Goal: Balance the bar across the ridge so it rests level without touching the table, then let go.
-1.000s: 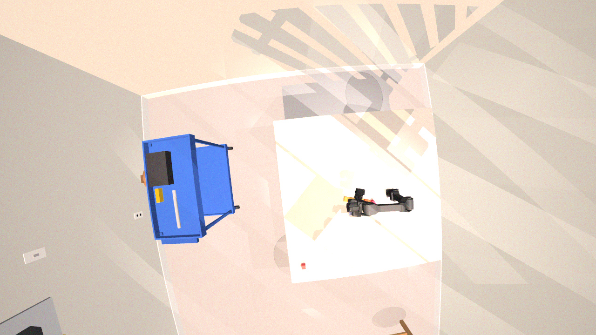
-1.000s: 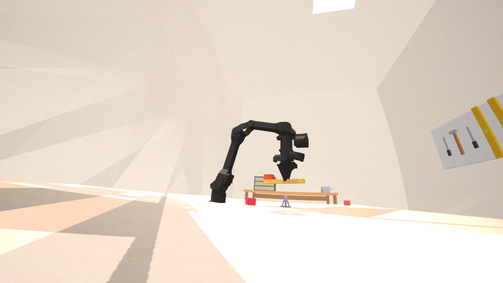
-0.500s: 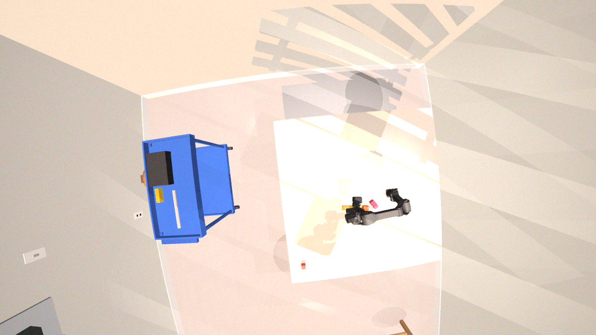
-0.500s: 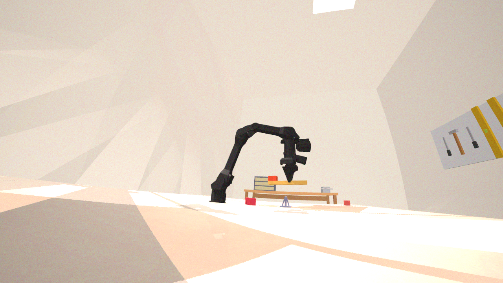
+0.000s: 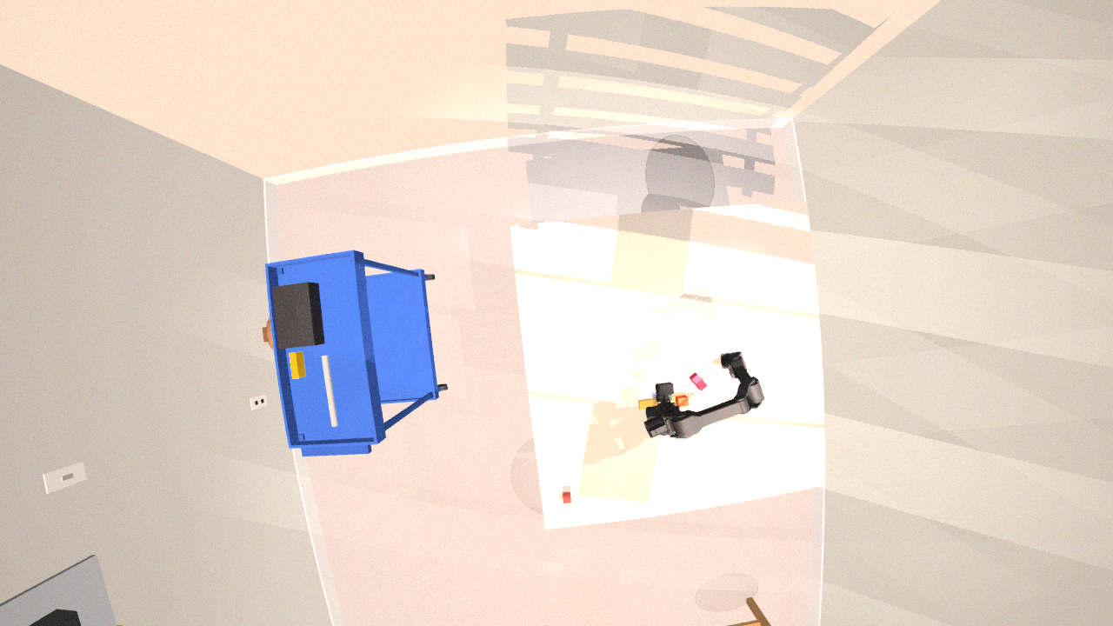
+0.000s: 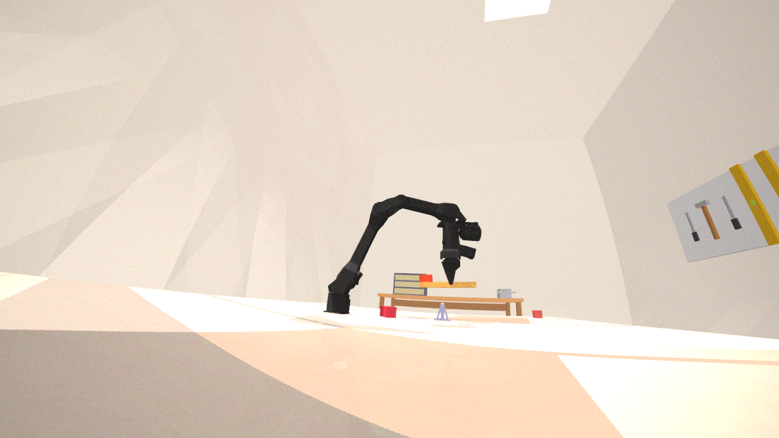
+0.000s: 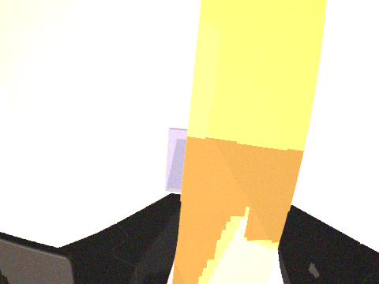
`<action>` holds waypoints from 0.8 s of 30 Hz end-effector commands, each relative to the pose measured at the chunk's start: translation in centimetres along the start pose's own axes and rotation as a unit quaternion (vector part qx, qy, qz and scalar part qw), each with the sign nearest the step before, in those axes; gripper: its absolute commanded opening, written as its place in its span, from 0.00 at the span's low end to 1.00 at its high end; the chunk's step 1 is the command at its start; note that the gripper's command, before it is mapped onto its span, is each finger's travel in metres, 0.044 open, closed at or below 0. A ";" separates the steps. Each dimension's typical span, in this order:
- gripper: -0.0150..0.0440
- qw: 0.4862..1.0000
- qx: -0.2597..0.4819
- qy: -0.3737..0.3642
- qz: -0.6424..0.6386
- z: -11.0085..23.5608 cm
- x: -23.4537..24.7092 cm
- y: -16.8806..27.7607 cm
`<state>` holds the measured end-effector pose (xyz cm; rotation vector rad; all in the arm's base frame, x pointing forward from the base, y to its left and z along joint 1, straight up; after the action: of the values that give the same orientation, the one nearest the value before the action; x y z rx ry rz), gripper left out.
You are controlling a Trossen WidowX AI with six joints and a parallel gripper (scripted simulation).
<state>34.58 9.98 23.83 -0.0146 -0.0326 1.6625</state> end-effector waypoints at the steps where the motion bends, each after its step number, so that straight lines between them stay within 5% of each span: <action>1: 0.25 1.000 -0.001 0.001 0.008 0.0 1.1 -0.3; 24: 0.25 1.000 -0.001 0.001 0.009 -3.3 1.4 -0.3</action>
<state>34.99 11.45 21.25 -0.0205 -0.0422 1.6833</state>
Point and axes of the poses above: the point midway between the two fingers, 35 mm back from their tips, its own z axis back along the fingers, its own x axis across the jaws, y = z × x, the point moved 8 cm from there along z, back along the fingers, and after that the axes turned 6 degrees about z, right-handed, at the moved point
